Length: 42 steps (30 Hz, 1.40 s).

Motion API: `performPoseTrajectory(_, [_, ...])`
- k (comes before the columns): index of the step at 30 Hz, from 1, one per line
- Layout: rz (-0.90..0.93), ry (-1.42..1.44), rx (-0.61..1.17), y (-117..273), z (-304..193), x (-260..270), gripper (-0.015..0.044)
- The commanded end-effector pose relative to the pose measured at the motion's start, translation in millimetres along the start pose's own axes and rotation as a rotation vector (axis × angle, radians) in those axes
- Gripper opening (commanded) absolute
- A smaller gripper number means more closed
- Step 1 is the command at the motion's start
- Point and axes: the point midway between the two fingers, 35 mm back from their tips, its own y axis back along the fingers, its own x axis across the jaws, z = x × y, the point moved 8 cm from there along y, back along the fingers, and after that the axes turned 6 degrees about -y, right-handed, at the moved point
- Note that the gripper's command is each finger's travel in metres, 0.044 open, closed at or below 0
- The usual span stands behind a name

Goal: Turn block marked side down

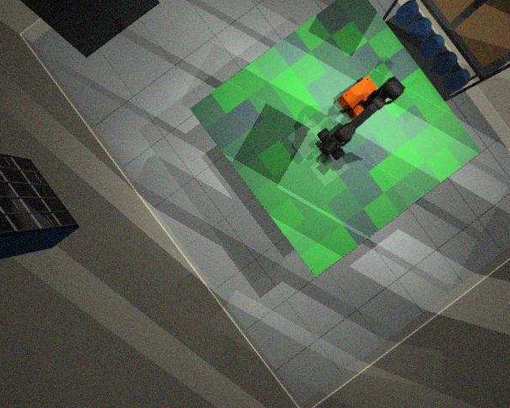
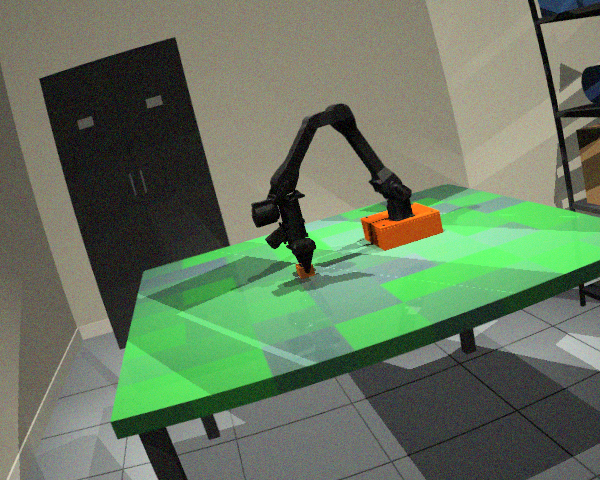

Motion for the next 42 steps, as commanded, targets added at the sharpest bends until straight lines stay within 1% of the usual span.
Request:
performPoseTrajectory(1, [0.002, 0.003, 0.001, -0.6, -0.2, 0.2, 0.0176])
performPoseTrajectory(6, [0.002, 0.003, 0.001, -0.6, -0.2, 0.2, 0.0142])
performPoseTrajectory(8, [0.002, 0.003, 0.001, 4.4, 0.0, 0.2, 0.009])
performPoseTrajectory(11, [0.002, 0.003, 0.0, 24.6, 0.2, 0.2, 0.0011])
performPoseTrajectory(12, [0.002, 0.003, 0.0, 28.3, 0.1, 0.2, 0.0])
performPoseTrajectory(17, [0.003, 0.004, -0.011, 28.9, -0.7, 0.2, 0.0])
performPoseTrajectory(42, [0.043, 0.007, -0.418, 12.0, -33.4, -2.4, 0.0])
